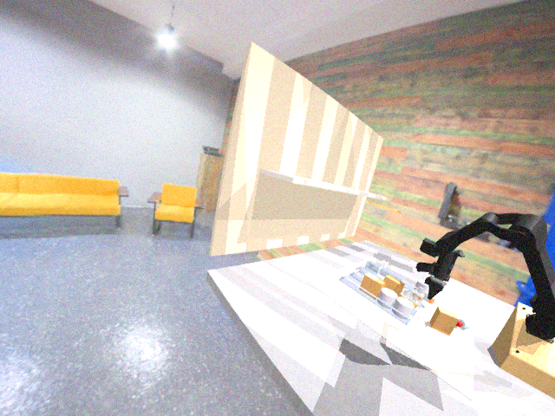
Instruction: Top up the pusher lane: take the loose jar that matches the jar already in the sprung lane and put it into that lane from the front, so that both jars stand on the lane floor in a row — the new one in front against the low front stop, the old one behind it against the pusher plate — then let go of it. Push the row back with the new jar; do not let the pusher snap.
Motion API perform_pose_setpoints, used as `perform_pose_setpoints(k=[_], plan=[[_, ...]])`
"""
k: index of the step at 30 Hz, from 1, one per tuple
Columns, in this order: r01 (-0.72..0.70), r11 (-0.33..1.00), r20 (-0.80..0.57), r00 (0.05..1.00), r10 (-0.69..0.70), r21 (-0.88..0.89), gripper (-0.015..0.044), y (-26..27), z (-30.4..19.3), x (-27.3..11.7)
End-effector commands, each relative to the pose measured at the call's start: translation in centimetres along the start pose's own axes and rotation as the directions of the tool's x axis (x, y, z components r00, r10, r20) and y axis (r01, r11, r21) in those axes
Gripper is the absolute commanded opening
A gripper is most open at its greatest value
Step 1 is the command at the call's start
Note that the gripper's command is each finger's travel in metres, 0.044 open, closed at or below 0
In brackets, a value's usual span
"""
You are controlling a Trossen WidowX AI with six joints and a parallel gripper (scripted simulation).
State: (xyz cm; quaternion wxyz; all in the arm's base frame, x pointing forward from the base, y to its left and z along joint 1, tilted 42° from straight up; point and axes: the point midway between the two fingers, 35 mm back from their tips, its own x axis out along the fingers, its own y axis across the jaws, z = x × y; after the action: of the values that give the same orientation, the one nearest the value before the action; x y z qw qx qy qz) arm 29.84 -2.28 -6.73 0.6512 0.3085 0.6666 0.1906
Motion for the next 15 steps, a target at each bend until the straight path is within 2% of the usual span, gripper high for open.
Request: perform_pose_setpoints(k=[1, 15], plan=[[0.002, 1.0, 0.022, 1.0, -0.001, -0.015, 0.0, 0.09, 1.02, -0.19], [0.002, 1.0, 0.022, 1.0, -0.001, -0.015, 0.0, 0.12, 1.69, -0.21]])
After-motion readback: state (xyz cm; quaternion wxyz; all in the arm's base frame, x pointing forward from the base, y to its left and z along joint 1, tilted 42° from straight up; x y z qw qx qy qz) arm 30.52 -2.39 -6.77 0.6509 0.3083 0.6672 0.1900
